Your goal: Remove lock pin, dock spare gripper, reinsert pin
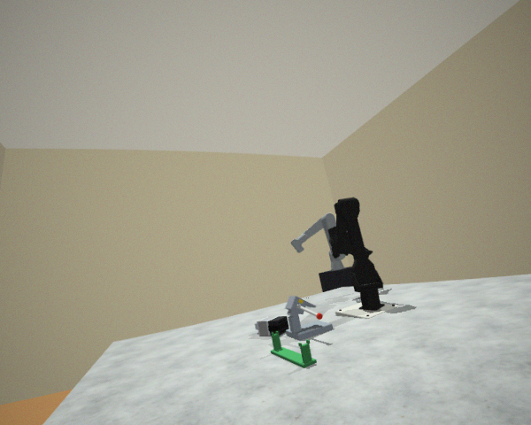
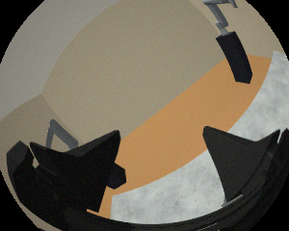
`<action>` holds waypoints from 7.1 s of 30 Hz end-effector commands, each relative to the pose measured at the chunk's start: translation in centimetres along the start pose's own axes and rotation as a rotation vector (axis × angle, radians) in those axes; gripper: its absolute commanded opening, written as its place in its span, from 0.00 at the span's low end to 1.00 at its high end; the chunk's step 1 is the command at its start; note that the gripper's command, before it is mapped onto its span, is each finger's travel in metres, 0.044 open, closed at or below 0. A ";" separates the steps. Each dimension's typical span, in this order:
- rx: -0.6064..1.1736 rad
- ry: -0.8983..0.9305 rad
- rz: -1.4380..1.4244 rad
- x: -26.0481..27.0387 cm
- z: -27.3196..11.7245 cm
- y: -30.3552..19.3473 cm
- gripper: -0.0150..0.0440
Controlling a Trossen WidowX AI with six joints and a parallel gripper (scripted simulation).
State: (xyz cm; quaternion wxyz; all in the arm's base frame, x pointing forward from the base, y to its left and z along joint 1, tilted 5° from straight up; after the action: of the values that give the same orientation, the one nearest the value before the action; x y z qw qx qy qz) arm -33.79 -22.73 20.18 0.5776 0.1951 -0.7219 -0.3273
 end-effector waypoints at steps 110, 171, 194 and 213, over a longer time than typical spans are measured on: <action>-1.000 4.031 -1.987 -36.5 -54.8 18.9 0.76; -0.567 4.276 -1.765 -37.9 -54.6 17.7 0.25; -0.431 4.334 -1.697 -38.2 -54.7 18.4 0.25; -0.438 4.337 -1.693 -38.8 -54.8 19.6 0.25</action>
State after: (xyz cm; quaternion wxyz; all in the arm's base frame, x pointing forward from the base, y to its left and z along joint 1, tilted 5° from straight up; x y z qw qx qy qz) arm 30.62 3.06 12.92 -0.0079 -0.2298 -0.9603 -0.1580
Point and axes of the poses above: the point midway between the two fingers, 35 mm back from their tips, its own z axis out along the fingers, its own x axis across the jaws, y = z × x, the point moved 3 cm from there along -z, back along the fingers, and after that the axes turned 12 degrees about z, right-handed, at the moved point
